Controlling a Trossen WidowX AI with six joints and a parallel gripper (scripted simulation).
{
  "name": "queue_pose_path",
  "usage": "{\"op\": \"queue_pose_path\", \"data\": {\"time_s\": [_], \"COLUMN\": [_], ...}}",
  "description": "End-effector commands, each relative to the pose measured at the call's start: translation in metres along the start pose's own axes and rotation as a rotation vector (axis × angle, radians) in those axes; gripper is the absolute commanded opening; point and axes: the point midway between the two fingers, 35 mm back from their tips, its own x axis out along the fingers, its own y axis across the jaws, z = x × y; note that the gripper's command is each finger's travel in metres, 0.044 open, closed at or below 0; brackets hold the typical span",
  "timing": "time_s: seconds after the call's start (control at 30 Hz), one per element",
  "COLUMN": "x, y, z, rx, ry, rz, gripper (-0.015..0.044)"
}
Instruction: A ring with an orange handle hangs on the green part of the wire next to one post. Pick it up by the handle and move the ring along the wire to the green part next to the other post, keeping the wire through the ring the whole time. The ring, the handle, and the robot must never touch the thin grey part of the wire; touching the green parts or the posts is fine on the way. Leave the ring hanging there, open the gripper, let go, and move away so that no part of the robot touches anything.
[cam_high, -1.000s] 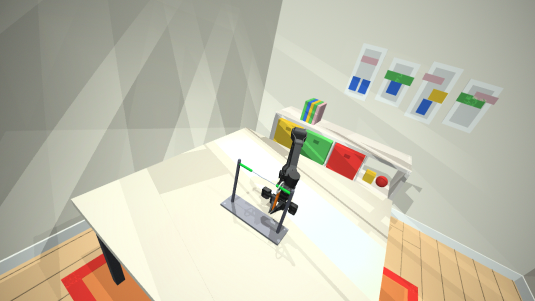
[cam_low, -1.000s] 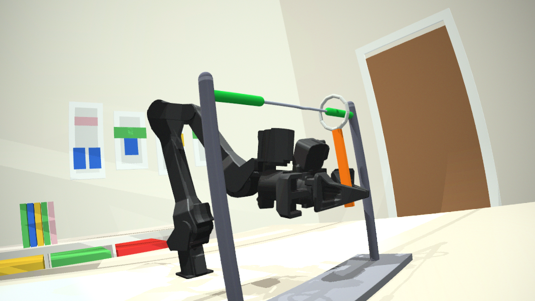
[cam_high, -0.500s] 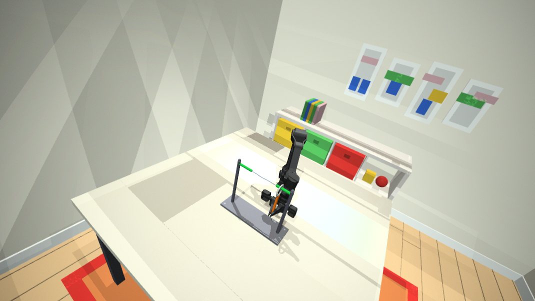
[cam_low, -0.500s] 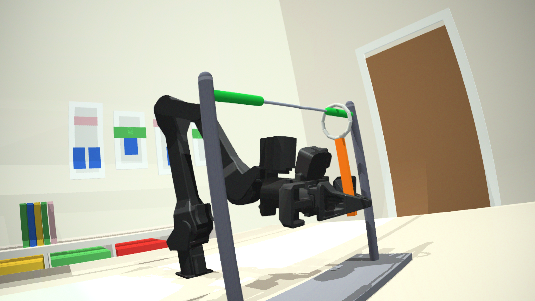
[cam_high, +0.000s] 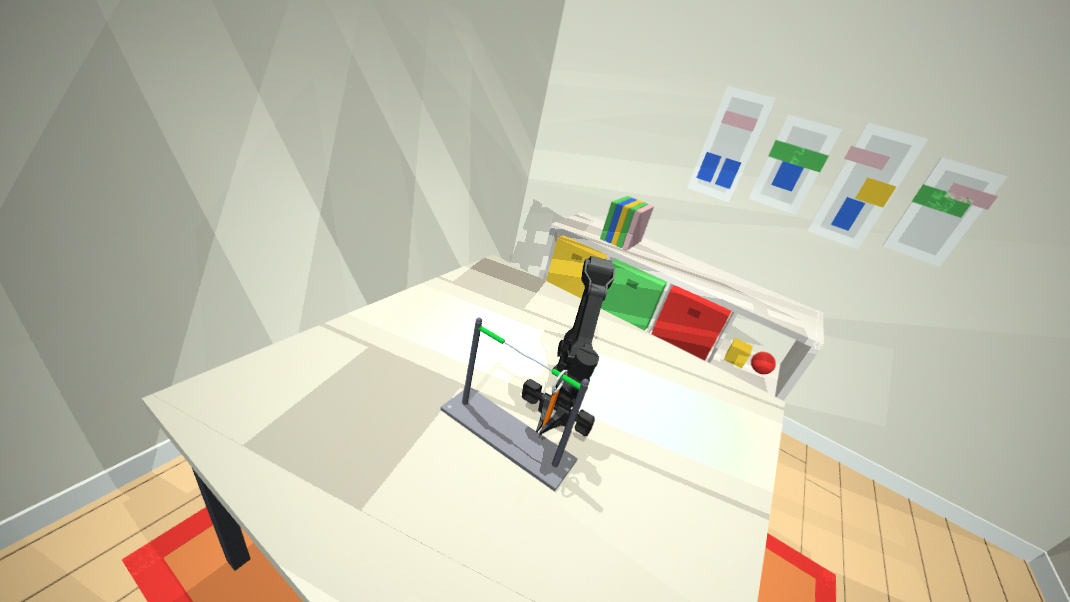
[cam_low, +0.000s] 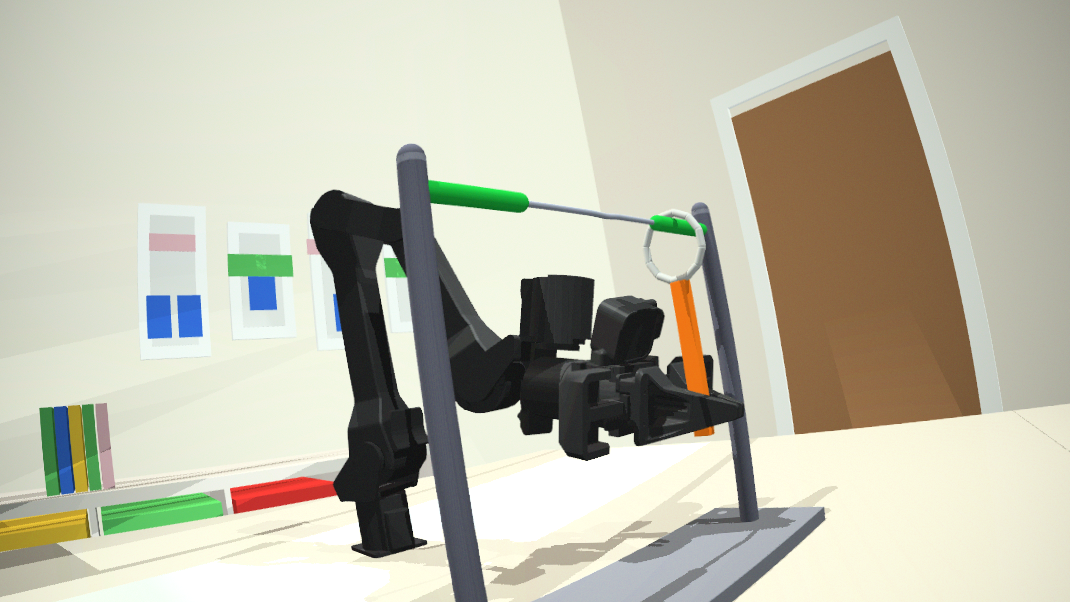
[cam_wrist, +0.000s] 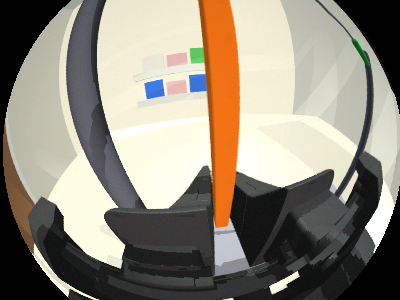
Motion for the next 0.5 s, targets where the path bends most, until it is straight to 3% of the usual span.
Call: {"op": "queue_pose_path", "data": {"time_s": [0.0, 0.27, 0.47], "x": [0.0, 0.0, 0.0], "y": [-0.0005, -0.0005, 0.0], "z": [-0.0006, -0.0006, -0.0001], "rx": [0.005, 0.005, 0.0], "ry": [0.0, 0.0, 0.0], "rz": [-0.004, -0.004, 0.0], "gripper": [-0.015, -0.015, 0.0007]}}
